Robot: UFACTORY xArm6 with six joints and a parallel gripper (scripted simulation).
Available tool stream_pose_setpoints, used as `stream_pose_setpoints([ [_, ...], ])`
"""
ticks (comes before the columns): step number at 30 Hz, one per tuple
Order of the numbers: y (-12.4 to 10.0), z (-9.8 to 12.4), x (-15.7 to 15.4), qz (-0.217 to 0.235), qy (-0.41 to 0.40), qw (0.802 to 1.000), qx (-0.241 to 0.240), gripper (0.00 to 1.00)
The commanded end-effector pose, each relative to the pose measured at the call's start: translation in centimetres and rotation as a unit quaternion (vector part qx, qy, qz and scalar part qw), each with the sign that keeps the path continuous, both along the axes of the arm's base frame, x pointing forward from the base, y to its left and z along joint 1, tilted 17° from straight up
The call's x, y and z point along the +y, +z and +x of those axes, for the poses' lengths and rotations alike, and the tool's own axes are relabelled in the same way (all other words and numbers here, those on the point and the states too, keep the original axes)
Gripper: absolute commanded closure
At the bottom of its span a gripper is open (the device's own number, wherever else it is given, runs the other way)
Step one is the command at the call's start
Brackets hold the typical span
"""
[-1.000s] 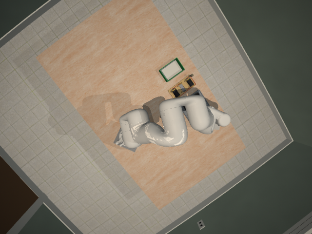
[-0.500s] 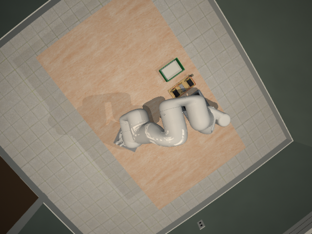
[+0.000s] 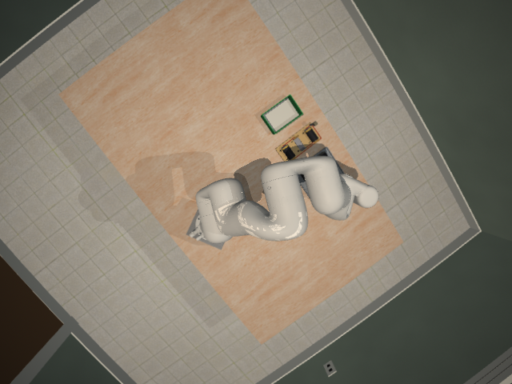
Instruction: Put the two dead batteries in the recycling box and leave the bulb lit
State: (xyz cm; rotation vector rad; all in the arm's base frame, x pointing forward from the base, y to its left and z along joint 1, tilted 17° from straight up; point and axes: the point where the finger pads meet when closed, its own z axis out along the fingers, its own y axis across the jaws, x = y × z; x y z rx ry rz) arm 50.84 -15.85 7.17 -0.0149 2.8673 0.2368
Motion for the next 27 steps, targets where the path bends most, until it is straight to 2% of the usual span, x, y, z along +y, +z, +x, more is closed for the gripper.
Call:
stream_pose_setpoints([
  [1, 0.18, 0.11, -0.08, 0.017, -0.091, 0.995, 0.022, 0.49],
  [8, 0.18, 0.11, -0.08, 0.044, -0.195, 0.979, 0.038, 0.49],
  [10, 0.18, 0.11, -0.08, 0.044, -0.195, 0.979, 0.038, 0.49],
  [21, 0.18, 0.11, -0.08, 0.076, -0.313, 0.945, 0.057, 0.49],
  [27, 0.18, 0.11, -0.08, 0.083, -0.339, 0.935, 0.062, 0.49],
])
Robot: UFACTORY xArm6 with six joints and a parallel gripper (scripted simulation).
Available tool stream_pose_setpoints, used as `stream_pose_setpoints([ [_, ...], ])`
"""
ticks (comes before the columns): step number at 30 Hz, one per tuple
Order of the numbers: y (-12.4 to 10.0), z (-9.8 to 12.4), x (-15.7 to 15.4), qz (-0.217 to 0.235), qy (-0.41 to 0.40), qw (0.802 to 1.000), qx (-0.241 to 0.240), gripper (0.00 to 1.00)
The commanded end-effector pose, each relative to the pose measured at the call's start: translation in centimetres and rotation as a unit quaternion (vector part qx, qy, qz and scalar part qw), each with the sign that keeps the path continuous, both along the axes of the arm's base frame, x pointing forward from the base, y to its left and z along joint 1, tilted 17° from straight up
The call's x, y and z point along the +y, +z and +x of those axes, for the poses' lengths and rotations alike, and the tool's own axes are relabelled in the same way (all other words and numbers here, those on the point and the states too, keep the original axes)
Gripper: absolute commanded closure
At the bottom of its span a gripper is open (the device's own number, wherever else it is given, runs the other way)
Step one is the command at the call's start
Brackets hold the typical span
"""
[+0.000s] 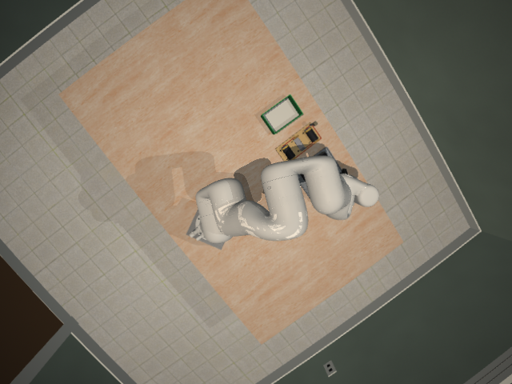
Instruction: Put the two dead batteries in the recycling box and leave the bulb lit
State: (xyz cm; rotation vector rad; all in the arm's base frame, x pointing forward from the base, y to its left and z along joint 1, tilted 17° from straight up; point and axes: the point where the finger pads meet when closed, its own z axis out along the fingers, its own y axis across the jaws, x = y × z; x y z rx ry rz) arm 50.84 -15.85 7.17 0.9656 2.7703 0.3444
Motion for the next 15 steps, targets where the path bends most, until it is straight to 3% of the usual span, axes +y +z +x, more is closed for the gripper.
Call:
stream_pose_setpoints([
  [1, 0.18, 0.12, -0.07, 0.003, -0.027, 1.0, 0.006, 0.49],
  [15, 0.18, 0.12, -0.07, 0.011, -0.057, 0.998, 0.011, 0.49],
])
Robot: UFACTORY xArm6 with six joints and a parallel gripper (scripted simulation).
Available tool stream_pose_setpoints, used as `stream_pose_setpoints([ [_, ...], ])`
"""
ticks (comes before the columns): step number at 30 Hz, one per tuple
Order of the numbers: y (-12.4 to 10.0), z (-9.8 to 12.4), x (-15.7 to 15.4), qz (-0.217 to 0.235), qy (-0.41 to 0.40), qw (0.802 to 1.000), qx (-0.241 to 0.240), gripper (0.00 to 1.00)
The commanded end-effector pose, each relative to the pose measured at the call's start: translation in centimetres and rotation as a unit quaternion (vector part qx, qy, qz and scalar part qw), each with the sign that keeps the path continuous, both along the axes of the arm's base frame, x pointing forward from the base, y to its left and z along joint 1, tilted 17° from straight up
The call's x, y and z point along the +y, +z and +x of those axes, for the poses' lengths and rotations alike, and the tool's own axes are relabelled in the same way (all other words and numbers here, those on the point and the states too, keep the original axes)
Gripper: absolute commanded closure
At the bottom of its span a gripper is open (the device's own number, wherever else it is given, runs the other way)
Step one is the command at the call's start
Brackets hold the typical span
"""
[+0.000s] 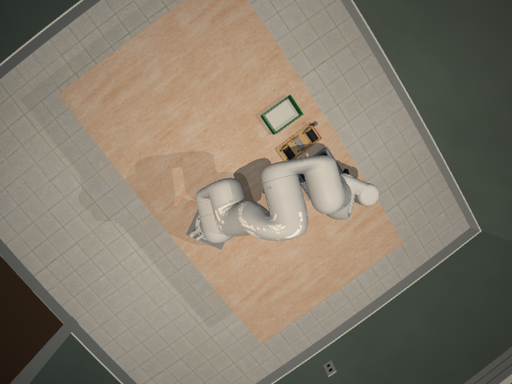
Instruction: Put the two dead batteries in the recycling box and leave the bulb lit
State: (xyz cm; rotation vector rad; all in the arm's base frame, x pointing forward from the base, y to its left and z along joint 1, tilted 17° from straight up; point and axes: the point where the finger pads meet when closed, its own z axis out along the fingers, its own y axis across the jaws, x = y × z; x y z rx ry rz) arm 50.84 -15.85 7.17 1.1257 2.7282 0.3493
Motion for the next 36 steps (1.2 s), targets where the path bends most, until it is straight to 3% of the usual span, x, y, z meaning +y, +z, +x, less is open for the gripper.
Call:
stream_pose_setpoints([
  [1, 0.2, 0.1, -0.1, 0.0, -0.004, 1.0, -0.001, 0.49],
  [11, -0.3, 0.2, 0.0, 0.0, -0.004, 1.0, -0.001, 0.49],
  [17, -6.9, 1.9, 1.0, 0.0, -0.004, 1.0, -0.001, 0.49],
  [36, -7.3, 2.1, 1.1, 0.0, -0.004, 1.0, -0.001, 0.49],
])
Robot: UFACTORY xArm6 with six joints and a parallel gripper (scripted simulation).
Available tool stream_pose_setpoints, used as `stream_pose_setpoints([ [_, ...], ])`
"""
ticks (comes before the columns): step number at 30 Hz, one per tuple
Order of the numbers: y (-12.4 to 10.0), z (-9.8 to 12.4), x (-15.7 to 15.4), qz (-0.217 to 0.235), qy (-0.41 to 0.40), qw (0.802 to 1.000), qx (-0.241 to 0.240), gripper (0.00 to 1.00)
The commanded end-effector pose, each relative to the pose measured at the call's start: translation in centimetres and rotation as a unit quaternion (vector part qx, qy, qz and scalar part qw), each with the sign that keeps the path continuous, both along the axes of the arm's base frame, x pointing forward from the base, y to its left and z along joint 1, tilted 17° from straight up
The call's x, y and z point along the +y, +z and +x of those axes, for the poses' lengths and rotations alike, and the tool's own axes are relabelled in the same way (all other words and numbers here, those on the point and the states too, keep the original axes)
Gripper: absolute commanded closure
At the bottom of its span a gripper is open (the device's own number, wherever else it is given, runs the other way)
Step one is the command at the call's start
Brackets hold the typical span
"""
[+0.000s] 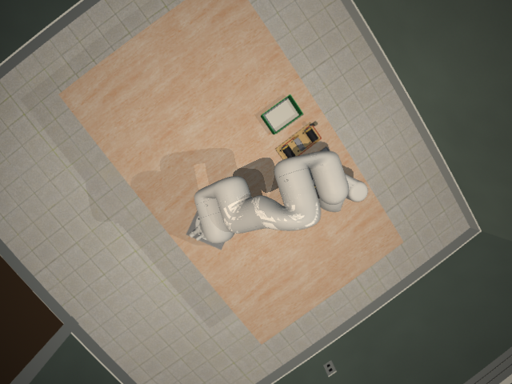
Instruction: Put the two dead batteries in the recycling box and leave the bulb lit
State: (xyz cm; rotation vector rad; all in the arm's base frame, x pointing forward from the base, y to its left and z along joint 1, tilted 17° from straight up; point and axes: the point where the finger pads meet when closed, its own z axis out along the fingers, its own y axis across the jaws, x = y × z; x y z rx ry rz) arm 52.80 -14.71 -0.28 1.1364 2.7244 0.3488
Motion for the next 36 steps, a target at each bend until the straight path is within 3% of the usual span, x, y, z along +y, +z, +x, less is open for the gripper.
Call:
stream_pose_setpoints([
  [1, 0.1, 0.2, -0.1, -0.001, 0.0, 1.0, -0.002, 0.49],
  [18, 0.1, 0.3, -0.1, -0.001, 0.0, 1.0, -0.002, 0.49],
  [27, -3.0, 1.1, 0.4, -0.001, 0.0, 1.0, -0.002, 0.49],
  [36, -3.2, 1.1, 0.4, -0.001, 0.0, 1.0, -0.002, 0.49],
])
